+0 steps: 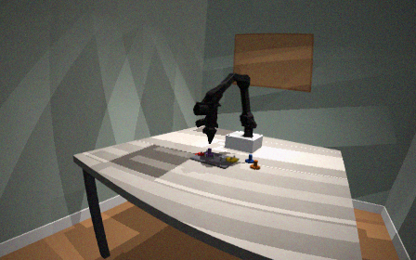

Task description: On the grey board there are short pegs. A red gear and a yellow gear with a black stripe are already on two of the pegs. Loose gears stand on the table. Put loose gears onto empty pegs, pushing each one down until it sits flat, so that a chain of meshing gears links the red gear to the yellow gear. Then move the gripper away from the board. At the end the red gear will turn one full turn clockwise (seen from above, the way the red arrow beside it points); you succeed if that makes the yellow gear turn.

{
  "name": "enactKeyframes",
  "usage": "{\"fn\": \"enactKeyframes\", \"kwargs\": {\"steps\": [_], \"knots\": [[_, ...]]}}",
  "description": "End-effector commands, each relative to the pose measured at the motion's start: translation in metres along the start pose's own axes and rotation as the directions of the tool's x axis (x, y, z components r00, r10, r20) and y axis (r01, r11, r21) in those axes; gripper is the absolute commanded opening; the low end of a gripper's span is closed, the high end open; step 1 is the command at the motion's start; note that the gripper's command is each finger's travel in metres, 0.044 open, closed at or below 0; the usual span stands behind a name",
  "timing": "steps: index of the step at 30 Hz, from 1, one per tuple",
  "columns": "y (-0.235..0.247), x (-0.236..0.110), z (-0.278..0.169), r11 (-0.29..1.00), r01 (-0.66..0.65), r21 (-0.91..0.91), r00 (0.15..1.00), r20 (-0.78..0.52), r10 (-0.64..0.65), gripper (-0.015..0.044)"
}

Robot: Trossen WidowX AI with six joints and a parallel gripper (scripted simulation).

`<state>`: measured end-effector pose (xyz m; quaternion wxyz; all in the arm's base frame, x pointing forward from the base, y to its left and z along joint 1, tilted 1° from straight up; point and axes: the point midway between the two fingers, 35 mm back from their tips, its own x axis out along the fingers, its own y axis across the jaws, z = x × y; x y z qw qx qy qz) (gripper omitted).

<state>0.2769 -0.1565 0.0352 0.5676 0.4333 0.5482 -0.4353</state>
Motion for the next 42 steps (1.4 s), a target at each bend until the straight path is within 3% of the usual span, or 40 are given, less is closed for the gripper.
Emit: {"fn": "enactKeyframes", "kwargs": {"steps": [1, 8, 12, 20, 42], "knots": [[0.001, 0.0, -0.001, 1.0, 0.0, -0.006, 1.0, -0.001, 0.0, 0.0166], [0.028, -0.001, -0.077, 0.945, -0.022, -0.327, 0.999, -0.033, 0.012, 0.035], [0.038, -0.002, -0.131, 0.801, -0.024, -0.599, 1.0, -0.031, 0.007, 0.044], [0.027, -0.001, -0.226, 0.349, -0.016, -0.937, 1.0, -0.016, 0.003, 0.044], [0.025, 0.026, -0.229, 0.337, -0.016, -0.941, 1.0, -0.016, 0.003, 0.044]]}}
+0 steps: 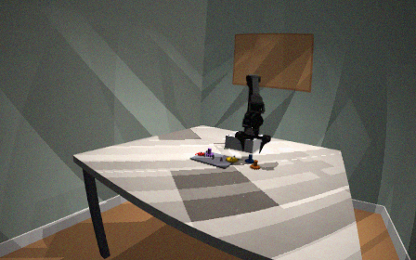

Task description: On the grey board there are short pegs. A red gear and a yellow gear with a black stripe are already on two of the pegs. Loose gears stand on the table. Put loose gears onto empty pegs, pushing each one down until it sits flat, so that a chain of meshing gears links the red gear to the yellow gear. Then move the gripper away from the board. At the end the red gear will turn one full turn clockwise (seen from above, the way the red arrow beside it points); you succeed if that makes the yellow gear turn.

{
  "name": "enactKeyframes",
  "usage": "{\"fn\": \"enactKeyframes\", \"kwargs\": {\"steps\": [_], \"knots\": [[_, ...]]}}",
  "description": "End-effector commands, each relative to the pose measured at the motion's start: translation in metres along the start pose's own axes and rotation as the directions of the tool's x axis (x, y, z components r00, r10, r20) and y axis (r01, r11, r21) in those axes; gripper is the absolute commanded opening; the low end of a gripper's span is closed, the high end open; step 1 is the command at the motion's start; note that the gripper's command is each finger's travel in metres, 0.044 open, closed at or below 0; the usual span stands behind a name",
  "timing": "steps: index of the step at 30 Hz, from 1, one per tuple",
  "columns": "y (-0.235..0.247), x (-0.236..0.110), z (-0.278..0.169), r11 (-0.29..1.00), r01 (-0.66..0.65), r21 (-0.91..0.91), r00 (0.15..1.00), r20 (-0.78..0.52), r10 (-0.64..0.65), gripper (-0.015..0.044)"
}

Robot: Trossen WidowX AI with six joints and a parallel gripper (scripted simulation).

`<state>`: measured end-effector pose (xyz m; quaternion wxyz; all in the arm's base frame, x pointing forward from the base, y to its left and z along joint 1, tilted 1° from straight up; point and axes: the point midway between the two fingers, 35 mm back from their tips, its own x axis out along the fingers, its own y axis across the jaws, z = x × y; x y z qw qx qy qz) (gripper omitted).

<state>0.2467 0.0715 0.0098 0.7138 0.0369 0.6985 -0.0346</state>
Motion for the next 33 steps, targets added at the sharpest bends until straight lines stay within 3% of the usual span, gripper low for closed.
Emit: {"fn": "enactKeyframes", "kwargs": {"steps": [1, 21, 33], "knots": [[-0.001, 0.007, -0.001, 1.0, 0.005, -0.006, 1.0, -0.002, -0.005, 0.044], [-0.001, 0.029, -0.002, 1.0, 0.006, -0.006, 1.0, -0.003, -0.006, 0.044], [-0.001, 0.029, -0.002, 1.0, 0.006, -0.006, 1.0, -0.003, -0.006, 0.0125]]}}
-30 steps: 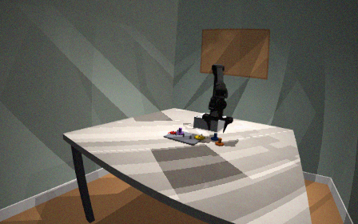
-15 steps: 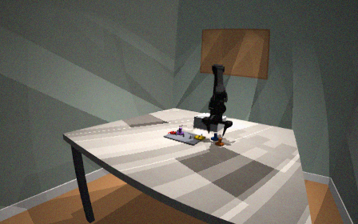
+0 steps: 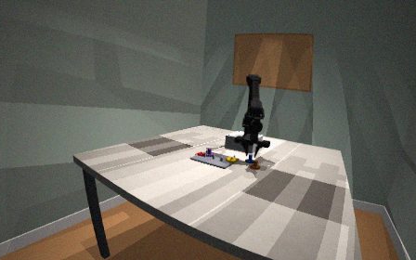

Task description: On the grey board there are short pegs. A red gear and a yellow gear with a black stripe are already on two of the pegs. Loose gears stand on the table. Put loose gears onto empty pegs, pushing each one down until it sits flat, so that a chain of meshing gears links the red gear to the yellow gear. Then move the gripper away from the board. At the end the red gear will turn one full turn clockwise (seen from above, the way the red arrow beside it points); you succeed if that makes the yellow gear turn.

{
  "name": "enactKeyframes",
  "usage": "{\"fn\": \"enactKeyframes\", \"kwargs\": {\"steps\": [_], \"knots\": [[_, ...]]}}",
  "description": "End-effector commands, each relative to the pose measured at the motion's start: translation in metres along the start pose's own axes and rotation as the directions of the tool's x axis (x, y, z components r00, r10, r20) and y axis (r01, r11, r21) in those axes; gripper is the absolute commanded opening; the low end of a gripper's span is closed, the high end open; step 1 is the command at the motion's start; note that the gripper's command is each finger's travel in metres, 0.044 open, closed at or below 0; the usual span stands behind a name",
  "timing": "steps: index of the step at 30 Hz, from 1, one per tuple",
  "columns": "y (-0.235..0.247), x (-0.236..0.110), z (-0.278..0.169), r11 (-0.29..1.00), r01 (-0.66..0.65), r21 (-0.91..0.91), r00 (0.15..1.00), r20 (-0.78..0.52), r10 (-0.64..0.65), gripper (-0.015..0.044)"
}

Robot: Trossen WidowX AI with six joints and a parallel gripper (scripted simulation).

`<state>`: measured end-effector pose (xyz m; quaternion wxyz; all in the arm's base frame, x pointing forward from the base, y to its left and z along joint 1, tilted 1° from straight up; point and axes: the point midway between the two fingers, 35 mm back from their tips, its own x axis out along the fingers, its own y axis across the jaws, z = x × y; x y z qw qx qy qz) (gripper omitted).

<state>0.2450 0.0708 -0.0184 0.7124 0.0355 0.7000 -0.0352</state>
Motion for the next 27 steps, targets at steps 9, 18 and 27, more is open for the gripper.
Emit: {"fn": "enactKeyframes", "kwargs": {"steps": [9, 18, 27], "knots": [[0.0, 0.0, 0.0, 1.0, 0.003, -0.004, 1.0, 0.001, -0.003, 0.0026], [0.001, -0.013, 0.004, 1.0, 0.002, -0.004, 1.0, 0.002, -0.002, 0.0], [0.003, -0.036, 0.009, 1.0, 0.002, -0.004, 1.0, 0.002, -0.002, 0.0]]}}
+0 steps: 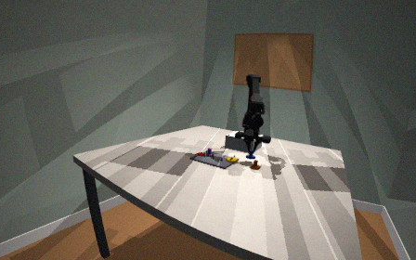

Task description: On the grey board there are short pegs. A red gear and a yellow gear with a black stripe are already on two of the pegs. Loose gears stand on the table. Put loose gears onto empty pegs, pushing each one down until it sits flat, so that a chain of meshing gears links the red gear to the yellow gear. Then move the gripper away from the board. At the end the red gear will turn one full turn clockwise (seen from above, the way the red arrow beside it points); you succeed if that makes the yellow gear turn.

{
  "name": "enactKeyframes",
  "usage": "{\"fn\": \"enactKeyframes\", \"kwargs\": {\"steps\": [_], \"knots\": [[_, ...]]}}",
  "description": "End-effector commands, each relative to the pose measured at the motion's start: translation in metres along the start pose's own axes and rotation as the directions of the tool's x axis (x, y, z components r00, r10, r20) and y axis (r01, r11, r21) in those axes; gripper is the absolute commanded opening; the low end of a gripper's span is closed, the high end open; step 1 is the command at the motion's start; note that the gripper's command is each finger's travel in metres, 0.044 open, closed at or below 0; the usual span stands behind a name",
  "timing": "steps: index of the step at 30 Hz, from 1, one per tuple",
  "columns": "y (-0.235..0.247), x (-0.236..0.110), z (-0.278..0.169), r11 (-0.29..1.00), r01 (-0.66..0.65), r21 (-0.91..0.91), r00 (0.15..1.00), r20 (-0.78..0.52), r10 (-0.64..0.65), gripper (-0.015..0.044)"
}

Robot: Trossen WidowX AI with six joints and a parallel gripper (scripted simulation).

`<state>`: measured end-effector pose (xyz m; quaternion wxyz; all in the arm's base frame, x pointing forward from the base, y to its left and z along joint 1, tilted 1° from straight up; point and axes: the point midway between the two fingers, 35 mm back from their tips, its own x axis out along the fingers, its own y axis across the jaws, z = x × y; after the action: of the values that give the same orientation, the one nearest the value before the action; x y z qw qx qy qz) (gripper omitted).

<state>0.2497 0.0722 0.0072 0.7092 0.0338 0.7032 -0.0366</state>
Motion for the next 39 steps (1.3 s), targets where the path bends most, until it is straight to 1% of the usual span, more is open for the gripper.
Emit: {"fn": "enactKeyframes", "kwargs": {"steps": [1, 20, 39], "knots": [[0.002, -0.014, 0.004, 1.0, -0.003, -0.004, 1.0, 0.011, 0.003, 0.0], [0.002, -0.066, 0.006, 1.0, -0.003, -0.004, 1.0, 0.011, 0.003, 0.0], [-0.001, -0.118, -0.003, 1.0, -0.003, -0.004, 1.0, 0.011, 0.003, 0.0]]}}
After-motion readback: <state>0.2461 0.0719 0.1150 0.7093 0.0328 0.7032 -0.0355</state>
